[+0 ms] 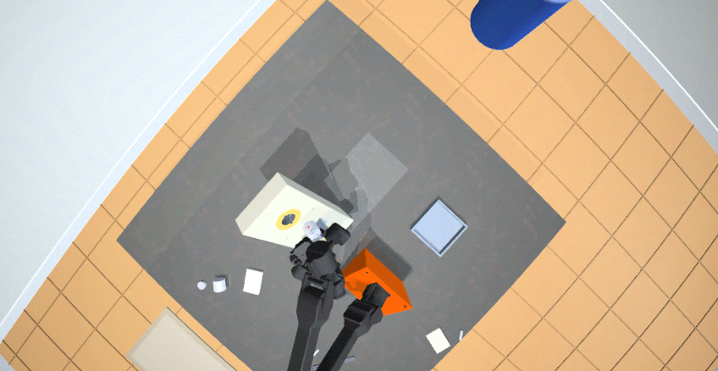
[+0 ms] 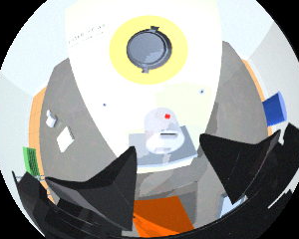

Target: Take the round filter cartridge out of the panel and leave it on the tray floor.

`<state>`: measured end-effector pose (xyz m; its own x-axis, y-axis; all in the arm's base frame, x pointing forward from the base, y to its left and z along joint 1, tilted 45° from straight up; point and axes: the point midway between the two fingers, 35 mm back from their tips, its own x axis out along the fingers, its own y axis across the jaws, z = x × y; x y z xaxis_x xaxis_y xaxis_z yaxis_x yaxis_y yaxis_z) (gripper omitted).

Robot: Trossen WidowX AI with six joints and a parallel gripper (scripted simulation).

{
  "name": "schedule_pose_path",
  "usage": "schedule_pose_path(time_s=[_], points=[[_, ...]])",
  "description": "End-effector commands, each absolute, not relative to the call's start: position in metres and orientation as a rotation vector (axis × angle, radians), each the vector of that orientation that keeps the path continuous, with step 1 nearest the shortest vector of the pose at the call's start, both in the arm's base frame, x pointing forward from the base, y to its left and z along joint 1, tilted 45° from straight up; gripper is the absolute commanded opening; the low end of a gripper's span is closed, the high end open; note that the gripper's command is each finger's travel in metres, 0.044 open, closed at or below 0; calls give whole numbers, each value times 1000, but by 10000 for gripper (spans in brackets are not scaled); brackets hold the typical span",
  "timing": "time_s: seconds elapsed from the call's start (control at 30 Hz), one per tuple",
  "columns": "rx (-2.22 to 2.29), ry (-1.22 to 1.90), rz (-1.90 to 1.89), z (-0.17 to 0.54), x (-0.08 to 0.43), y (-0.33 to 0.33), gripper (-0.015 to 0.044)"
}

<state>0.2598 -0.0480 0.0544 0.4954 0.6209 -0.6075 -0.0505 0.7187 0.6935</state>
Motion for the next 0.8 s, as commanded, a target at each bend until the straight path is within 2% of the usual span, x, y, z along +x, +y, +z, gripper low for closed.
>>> schedule_pose_path(time_s=[0.0, 0.77], points=[[677, 991, 443, 48, 260, -42, 305], [680, 986, 447, 30, 276, -20, 305]])
